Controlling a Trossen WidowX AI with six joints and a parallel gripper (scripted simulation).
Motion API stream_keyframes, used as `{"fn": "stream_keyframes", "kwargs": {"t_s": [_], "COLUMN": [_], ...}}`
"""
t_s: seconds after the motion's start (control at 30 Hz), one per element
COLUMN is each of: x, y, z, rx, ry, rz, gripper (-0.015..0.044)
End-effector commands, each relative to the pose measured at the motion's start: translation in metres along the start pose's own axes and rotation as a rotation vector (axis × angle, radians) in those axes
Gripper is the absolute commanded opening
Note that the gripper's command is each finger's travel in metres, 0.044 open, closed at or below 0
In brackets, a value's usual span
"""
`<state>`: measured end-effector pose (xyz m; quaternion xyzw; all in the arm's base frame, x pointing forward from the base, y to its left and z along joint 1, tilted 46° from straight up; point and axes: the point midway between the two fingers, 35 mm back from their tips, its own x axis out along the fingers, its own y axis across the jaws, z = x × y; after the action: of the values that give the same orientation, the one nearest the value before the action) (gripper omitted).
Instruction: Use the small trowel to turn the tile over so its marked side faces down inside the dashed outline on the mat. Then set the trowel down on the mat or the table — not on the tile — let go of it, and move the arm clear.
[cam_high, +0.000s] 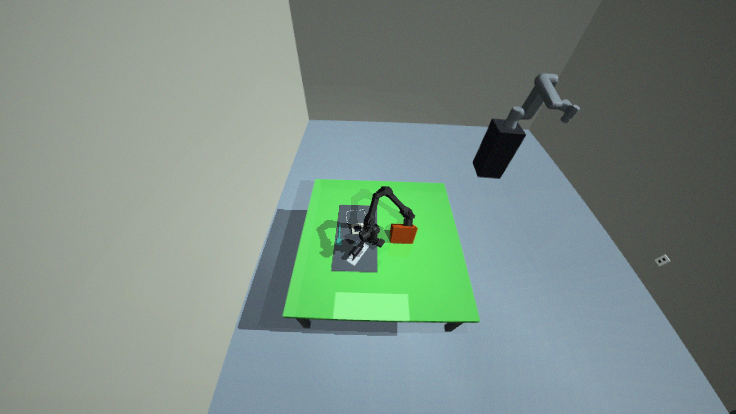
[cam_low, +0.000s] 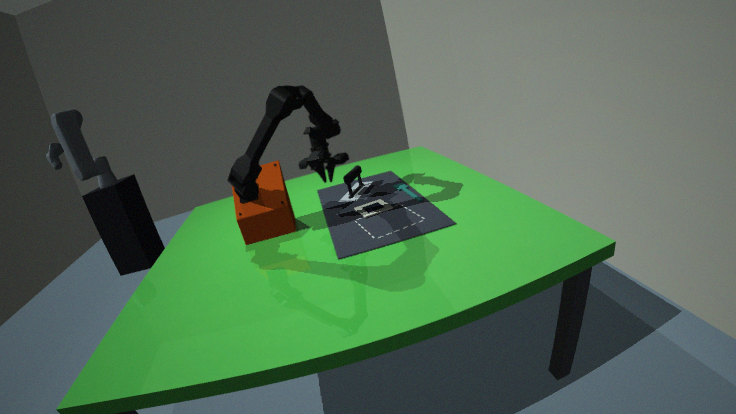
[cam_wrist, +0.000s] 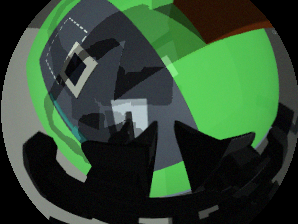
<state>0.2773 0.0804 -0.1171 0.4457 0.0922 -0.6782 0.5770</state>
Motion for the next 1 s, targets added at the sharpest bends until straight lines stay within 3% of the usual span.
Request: {"fn": "stream_keyframes", "kwargs": {"t_s": [0.0,0.5,0.63,0.97], "x": [-0.0030,-0.0040,-0.0040,-0.0040], "y": [-0.0245,-0.0250,-0.0249,-0.0249], "z": [0.0042,0.0036,0.0036,0.0036], "rx": [0.000,-0.005,-0.005,-0.005], "ry": [-0.009,-0.007,-0.007,-0.007], "rz": [-0.003,0.001,0.002,0.002], "gripper": [0.0100,0.0100,0.0000,0.0000]}}
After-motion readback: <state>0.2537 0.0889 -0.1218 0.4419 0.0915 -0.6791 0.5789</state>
